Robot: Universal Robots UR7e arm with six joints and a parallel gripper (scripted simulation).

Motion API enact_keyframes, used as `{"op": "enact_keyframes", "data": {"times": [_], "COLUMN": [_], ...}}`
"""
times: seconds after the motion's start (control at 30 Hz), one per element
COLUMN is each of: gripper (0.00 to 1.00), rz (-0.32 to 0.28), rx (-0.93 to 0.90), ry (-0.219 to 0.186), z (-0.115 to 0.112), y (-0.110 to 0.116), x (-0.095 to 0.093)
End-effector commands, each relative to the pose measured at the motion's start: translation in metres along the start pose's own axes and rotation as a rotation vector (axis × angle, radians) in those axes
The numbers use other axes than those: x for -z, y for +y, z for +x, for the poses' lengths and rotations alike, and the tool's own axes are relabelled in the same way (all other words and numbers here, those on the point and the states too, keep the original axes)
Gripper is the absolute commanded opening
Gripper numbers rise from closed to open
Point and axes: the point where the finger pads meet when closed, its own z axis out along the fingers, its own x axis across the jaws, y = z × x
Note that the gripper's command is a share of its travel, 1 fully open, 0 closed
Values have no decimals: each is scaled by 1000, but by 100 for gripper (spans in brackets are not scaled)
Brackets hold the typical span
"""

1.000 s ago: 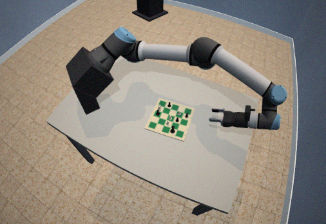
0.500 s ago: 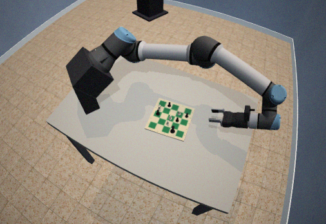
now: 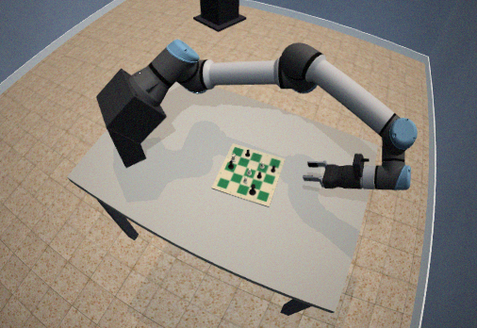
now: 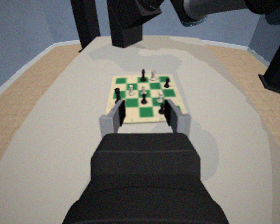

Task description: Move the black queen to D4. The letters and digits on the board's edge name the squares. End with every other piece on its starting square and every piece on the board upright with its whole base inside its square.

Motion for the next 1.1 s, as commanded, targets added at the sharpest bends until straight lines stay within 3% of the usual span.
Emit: {"op": "enact_keyframes", "data": {"times": [0.0,0.17,0.6,0.67,1.07], "gripper": [100,100,100,100,100], "rz": [-67,-113,-360,-360,-614], "rx": [-16,-26,-75,-75,-120], "ry": [15,26,68,68,92], "z": [-10,-17,-46,-46,-66], "y": [-7,-12,-40,-40,-69], "x": [-1,-3,-21,-21,-53]}}
